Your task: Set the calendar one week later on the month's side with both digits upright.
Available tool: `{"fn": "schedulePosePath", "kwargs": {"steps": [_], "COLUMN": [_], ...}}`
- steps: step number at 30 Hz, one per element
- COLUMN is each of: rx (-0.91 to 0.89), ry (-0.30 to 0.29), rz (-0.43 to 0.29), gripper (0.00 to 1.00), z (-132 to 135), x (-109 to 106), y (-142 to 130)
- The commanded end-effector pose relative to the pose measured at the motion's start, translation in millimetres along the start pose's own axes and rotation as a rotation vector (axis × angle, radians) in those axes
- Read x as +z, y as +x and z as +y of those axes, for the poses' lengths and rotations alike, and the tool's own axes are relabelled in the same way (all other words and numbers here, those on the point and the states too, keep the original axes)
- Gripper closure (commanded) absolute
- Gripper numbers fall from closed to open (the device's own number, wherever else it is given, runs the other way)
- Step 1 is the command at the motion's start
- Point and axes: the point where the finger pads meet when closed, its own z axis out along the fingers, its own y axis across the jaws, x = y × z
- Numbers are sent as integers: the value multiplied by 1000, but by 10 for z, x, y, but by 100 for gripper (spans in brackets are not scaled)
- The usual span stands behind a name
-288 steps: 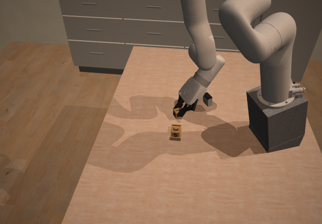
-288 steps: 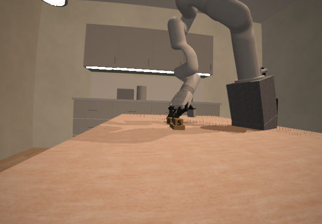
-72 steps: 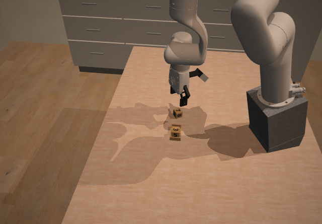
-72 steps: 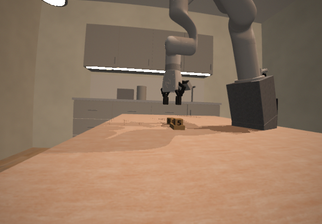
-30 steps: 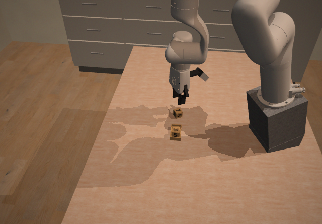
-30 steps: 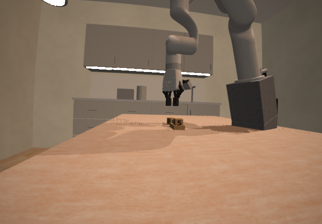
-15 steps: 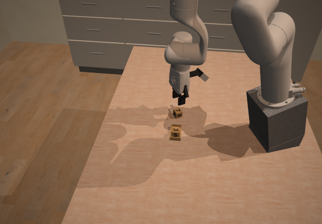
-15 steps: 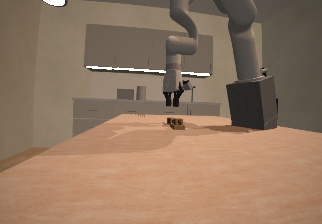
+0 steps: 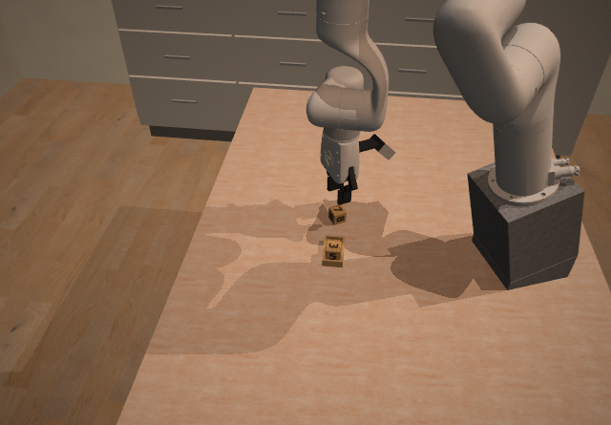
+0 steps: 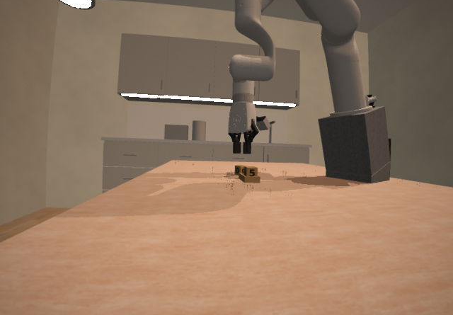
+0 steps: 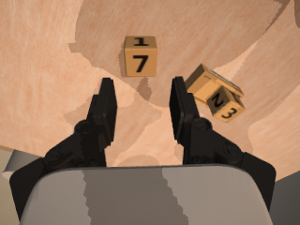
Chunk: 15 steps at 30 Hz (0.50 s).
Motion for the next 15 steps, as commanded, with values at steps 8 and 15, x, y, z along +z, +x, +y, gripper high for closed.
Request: {"fn": "schedulePosePath", "kwargs": {"steps": [8, 15], "rx": [0, 0], "ry": [6, 6], "rz": [-5, -5], "gripper": [51, 51], "z": [-11, -12], "x": [109, 177], "y": [-5, -6]}}
